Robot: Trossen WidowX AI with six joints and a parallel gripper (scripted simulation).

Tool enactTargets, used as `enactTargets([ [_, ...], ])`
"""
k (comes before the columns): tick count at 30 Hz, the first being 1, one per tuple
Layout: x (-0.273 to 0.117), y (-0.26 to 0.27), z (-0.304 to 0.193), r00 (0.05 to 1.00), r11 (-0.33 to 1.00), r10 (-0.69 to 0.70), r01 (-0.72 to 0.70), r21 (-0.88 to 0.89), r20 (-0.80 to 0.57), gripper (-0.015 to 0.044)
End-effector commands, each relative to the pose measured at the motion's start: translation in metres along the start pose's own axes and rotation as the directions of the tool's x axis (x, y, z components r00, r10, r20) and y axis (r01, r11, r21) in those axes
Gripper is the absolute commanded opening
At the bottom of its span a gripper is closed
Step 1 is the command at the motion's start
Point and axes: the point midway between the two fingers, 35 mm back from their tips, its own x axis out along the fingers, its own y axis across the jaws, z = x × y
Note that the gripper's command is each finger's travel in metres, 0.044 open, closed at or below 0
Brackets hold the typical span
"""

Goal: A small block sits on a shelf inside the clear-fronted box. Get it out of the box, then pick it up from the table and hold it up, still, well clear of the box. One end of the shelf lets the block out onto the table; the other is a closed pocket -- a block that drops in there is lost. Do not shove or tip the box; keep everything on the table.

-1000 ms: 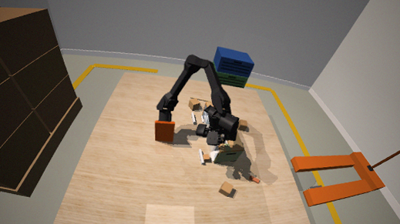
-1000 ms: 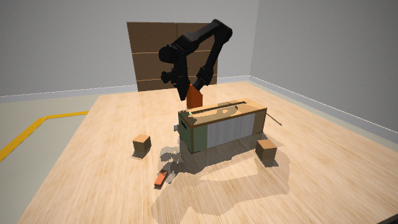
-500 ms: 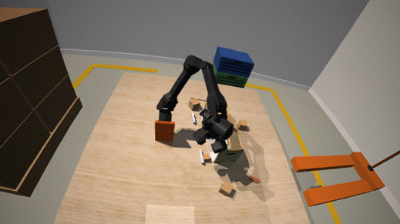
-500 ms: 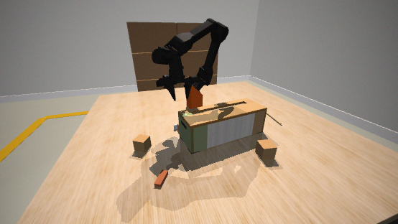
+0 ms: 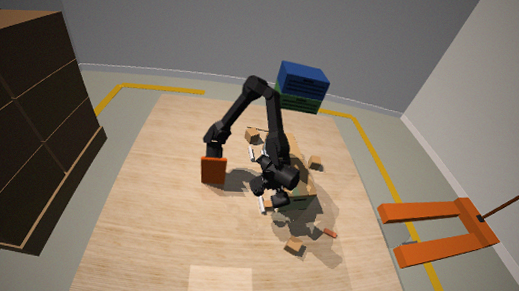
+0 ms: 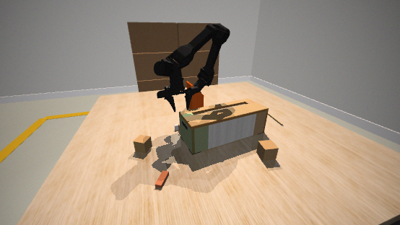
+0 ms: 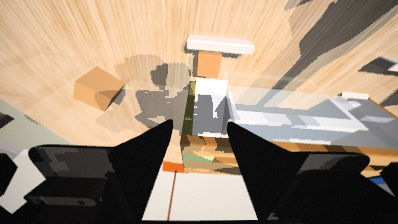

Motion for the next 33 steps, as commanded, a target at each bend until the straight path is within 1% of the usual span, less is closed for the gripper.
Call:
enactTargets([
  [1,0.041,-0.009,0.027,1.000,0.999,-0.026,0.026,0.030,0.009,0.0285],
  [7,0.042,-0.009,0.027,1.000,0.999,-0.026,0.026,0.030,0.009,0.0285],
  [33,0.081,-0.010,0.043,1.000,0.999,-0.026,0.026,0.030,0.009,0.0285],
])
